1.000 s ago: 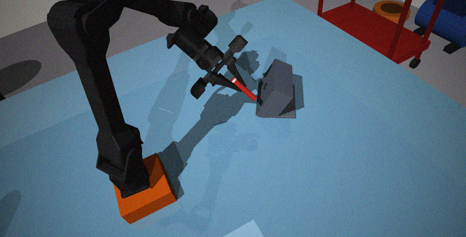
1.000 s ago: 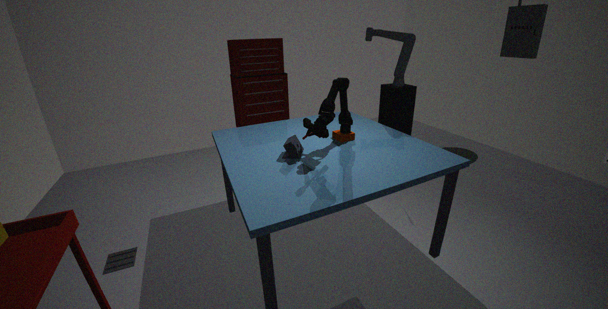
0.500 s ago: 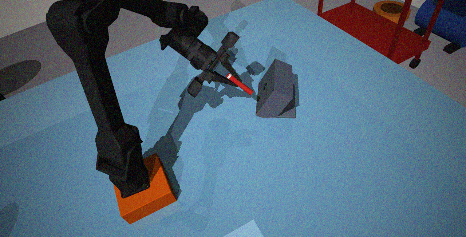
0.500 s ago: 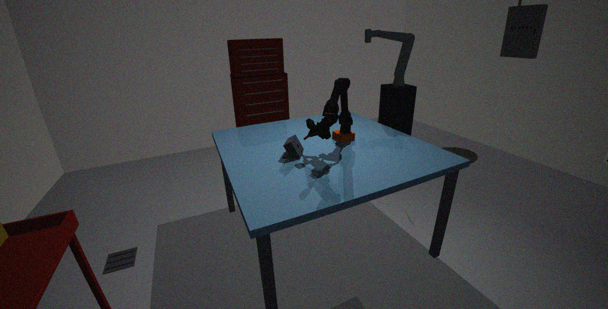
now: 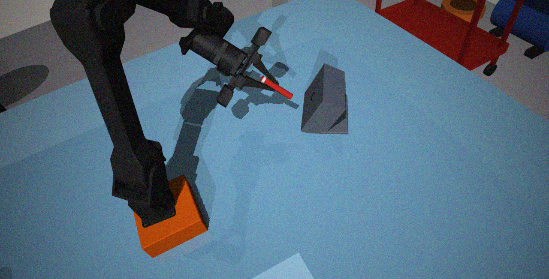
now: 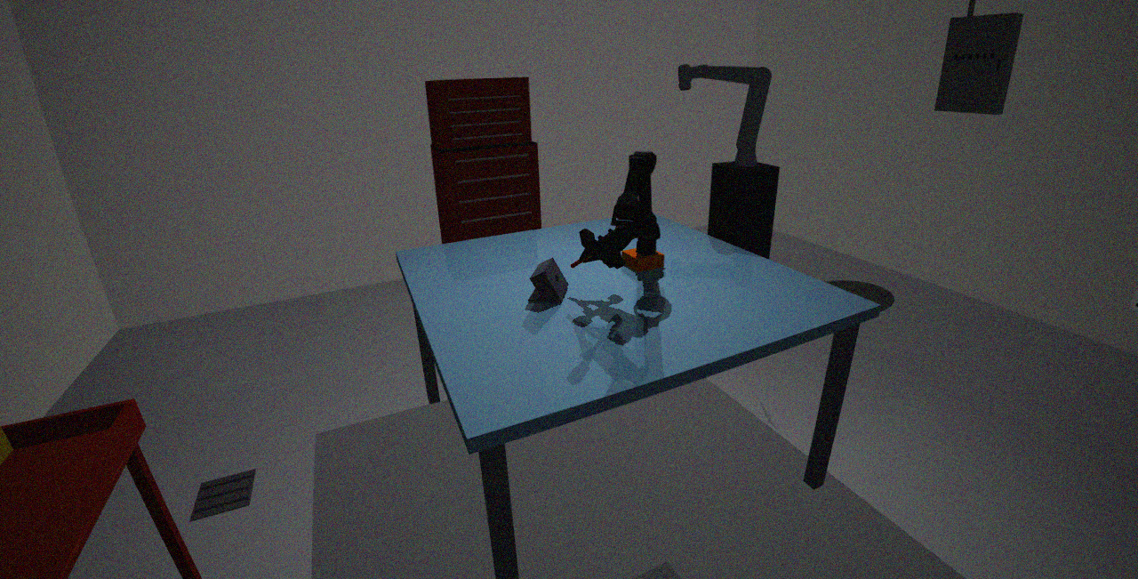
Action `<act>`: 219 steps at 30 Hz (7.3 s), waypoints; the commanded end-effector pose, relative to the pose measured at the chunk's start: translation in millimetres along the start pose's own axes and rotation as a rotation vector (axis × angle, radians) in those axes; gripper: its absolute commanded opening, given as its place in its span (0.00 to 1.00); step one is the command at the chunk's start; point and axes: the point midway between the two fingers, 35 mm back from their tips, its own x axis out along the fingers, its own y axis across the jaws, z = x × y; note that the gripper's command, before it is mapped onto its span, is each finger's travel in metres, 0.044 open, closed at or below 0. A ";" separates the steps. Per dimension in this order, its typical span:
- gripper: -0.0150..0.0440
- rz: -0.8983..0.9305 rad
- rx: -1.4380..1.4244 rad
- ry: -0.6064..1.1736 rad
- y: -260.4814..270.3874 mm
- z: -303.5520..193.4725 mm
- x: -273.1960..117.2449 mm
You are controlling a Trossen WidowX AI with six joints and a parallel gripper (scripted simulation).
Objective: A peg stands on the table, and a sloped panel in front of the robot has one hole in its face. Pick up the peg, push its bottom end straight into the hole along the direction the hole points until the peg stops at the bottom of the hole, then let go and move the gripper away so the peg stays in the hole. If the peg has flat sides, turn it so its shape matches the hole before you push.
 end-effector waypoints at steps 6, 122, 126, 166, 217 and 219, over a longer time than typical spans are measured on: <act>0.25 -0.054 -0.048 0.002 1.8 8.8 -9.6; 0.25 -0.199 -0.079 -0.004 -12.2 29.7 41.4; 0.25 -0.199 -0.079 -0.004 -10.7 29.7 41.7; 0.25 -0.199 -0.079 -0.003 -11.0 30.6 54.3; 0.30 -0.204 -0.071 -0.002 -17.3 28.9 74.3; 0.39 -0.204 -0.071 -0.002 -17.3 28.9 74.3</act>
